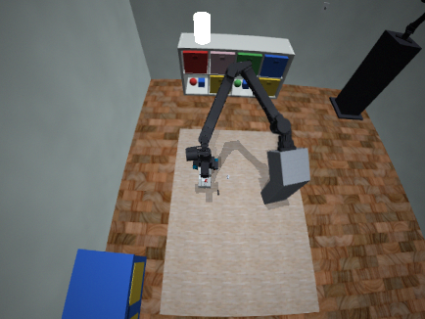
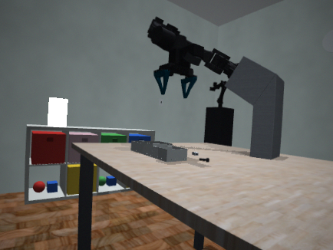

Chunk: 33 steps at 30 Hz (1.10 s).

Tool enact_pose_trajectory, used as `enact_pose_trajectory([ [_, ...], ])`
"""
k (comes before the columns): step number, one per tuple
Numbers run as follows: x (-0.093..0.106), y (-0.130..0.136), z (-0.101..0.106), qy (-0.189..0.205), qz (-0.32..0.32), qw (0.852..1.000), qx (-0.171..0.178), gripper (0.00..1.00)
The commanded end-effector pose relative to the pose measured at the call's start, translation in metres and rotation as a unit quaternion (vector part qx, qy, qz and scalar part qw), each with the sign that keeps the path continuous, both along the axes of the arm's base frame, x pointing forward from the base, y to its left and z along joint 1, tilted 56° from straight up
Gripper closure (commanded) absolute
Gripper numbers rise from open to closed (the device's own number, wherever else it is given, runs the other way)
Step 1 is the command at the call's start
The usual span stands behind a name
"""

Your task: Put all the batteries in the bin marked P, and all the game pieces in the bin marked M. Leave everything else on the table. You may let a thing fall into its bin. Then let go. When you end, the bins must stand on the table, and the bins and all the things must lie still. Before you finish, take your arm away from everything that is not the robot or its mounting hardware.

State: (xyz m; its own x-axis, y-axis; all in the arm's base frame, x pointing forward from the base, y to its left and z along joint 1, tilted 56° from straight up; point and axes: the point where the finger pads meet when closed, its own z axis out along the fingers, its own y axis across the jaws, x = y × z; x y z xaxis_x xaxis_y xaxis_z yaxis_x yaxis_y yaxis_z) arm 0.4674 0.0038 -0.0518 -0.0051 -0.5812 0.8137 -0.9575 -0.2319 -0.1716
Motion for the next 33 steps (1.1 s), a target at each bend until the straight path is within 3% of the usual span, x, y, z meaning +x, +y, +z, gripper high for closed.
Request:
enact_pose_trajectory([
  [1, 0.0114, 0.0211, 0.0069, -0.011, 0.015, 1.0, 0.004, 0.0],
  [33, 0.0109, 0.0211, 0.0079, -0.016, 0.015, 1.0, 0.006, 0.0],
])
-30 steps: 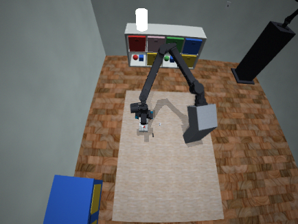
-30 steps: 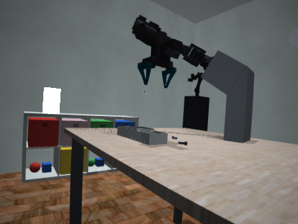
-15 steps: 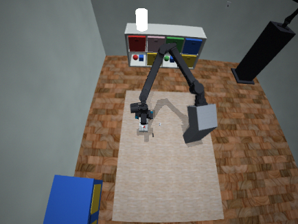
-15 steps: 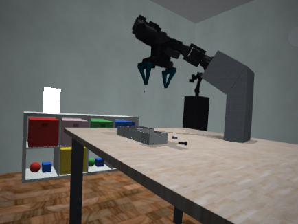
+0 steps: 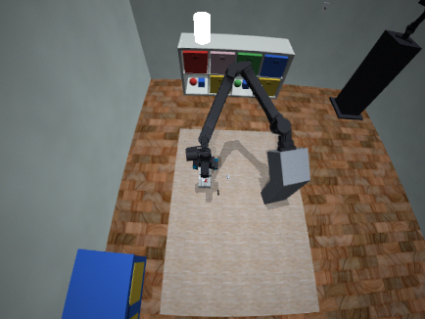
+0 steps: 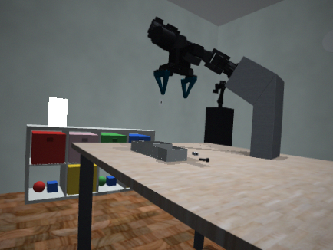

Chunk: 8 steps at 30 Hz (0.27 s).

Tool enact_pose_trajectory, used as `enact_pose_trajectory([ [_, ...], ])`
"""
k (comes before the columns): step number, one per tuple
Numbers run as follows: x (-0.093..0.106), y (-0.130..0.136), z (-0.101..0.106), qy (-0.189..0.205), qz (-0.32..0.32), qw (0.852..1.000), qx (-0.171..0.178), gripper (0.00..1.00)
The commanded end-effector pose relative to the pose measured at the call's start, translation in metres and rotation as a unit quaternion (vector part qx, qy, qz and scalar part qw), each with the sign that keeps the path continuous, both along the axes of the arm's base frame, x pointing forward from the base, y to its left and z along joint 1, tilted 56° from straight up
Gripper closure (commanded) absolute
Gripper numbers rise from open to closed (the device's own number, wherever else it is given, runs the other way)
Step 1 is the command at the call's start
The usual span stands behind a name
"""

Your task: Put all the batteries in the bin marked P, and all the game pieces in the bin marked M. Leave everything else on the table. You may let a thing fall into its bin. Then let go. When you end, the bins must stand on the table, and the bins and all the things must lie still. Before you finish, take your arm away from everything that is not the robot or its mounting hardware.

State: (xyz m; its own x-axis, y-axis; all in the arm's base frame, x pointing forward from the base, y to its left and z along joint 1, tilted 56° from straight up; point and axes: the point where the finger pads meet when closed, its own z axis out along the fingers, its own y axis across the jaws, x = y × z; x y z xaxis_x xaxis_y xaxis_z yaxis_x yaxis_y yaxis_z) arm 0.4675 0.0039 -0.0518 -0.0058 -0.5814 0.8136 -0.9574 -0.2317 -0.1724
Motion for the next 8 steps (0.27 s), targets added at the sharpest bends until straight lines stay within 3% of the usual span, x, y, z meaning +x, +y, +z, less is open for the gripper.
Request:
enact_pose_trajectory([
  [1, 0.0106, 0.0208, 0.0077, -0.015, 0.016, 1.0, 0.005, 0.0],
  [8, 0.0094, 0.0204, 0.0073, -0.015, 0.016, 1.0, 0.005, 0.0],
])
